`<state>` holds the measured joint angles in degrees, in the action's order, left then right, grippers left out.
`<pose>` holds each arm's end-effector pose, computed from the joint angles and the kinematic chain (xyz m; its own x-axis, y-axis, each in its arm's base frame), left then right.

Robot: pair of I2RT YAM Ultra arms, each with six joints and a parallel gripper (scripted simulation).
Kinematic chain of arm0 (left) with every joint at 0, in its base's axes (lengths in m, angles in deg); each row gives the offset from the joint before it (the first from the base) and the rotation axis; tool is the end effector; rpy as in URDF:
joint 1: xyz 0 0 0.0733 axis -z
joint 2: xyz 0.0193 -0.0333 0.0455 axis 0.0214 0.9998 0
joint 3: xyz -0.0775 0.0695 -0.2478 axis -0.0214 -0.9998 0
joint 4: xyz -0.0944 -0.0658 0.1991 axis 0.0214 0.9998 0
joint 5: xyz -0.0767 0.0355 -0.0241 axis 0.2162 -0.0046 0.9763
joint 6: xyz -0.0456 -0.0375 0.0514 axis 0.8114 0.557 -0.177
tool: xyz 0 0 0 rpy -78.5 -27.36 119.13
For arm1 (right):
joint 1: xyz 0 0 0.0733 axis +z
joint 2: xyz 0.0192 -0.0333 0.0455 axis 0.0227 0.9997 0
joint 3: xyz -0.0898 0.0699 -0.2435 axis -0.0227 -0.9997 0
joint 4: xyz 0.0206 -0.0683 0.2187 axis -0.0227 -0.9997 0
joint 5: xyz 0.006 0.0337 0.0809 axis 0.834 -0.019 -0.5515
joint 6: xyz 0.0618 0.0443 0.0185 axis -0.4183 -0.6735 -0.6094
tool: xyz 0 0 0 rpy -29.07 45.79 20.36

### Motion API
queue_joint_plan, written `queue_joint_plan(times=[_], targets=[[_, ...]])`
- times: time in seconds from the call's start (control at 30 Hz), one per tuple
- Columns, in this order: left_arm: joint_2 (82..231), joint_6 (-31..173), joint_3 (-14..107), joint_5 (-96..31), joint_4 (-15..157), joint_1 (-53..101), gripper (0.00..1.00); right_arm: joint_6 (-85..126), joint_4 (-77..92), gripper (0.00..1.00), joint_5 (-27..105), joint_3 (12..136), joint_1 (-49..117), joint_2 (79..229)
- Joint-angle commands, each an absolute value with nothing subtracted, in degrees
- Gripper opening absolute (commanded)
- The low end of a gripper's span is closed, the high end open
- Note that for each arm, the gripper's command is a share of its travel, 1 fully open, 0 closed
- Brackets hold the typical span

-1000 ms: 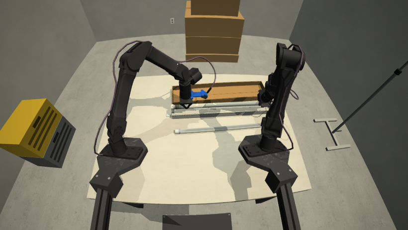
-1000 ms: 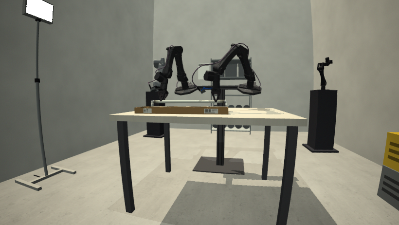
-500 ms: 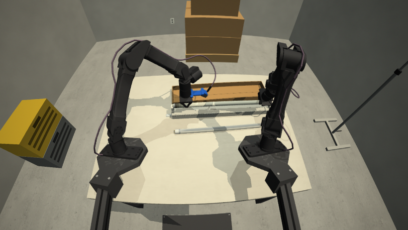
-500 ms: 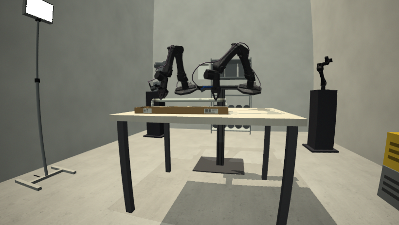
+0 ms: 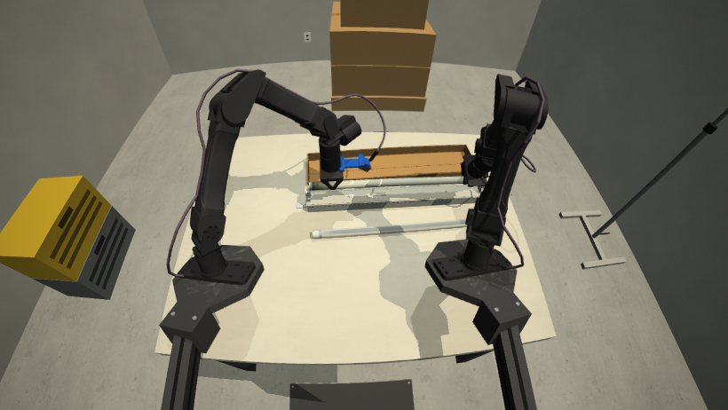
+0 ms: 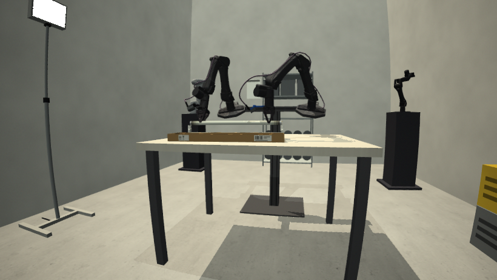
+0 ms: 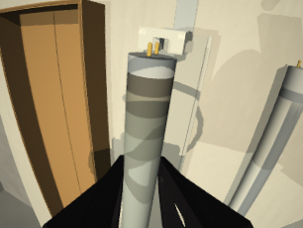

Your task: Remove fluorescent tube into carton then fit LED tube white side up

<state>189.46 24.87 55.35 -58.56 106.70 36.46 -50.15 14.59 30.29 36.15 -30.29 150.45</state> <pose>0.3208 -0.2128 0.1521 -0.2106 0.9755 0.0632 0.8666 0.1564 0.4739 0.2368 -0.1271 0.1725 0.1608 0.9822 -0.0972 0.6734 -0.0371 0.7384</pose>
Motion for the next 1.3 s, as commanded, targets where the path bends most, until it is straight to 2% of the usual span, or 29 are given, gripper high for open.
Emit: queue_joint_plan(times=[0.0,0.63,0.93,1.27], targets=[[187.17,25.60,57.67,-58.49,108.21,37.77,0.11,-49.45,14.19,0.11,30.51,38.04,-31.09,148.22],[186.07,26.05,58.03,-58.42,109.42,38.29,0.11,-49.27,13.35,0.11,30.49,38.56,-31.02,146.11],[186.69,25.10,53.64,-58.28,107.00,38.21,0.11,-49.29,13.99,0.11,30.81,34.91,-30.17,146.07],[188.35,24.71,57.58,-58.25,108.88,38.16,0.11,-49.43,13.00,0.11,31.04,38.39,-29.66,149.10]])
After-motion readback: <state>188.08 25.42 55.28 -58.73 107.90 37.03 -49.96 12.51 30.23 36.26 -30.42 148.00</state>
